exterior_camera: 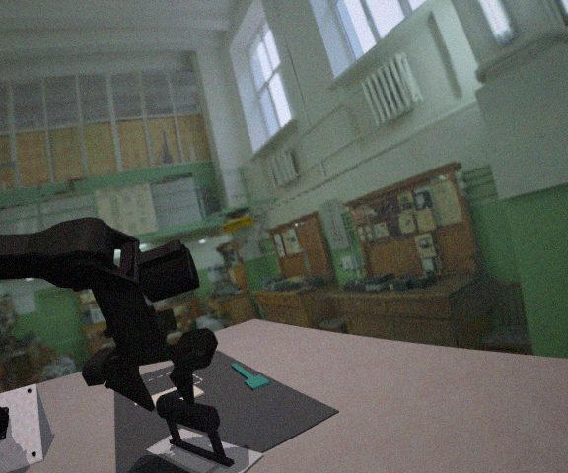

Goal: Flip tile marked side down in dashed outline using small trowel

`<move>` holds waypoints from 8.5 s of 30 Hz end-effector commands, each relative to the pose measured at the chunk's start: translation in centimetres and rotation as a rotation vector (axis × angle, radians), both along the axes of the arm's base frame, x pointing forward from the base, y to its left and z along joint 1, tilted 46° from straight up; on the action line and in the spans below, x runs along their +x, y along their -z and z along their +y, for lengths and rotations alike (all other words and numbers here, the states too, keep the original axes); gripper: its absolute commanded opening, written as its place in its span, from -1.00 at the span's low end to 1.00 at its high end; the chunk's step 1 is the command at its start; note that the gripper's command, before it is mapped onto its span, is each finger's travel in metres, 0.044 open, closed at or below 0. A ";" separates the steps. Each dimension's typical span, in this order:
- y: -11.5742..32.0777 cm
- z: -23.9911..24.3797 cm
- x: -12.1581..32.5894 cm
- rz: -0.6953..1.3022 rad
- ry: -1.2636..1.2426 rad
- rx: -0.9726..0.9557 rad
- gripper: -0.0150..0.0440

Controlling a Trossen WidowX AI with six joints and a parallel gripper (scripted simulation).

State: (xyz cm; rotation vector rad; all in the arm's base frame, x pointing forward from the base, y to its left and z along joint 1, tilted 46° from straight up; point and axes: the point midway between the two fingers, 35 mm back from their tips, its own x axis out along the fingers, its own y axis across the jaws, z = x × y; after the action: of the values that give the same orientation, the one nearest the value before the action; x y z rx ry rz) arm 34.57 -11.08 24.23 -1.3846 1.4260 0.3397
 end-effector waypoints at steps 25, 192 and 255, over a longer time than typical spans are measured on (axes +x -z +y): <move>1.6 -0.5 -0.9 -0.533 0.556 0.415 0.53; 13.2 10.1 5.0 -1.431 1.342 1.299 -0.49; 16.9 13.1 4.0 -1.368 1.444 1.345 -0.49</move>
State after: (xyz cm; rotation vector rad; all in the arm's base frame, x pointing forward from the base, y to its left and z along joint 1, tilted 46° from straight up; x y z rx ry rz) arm 38.30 0.76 6.37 0.6524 0.3880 -0.5337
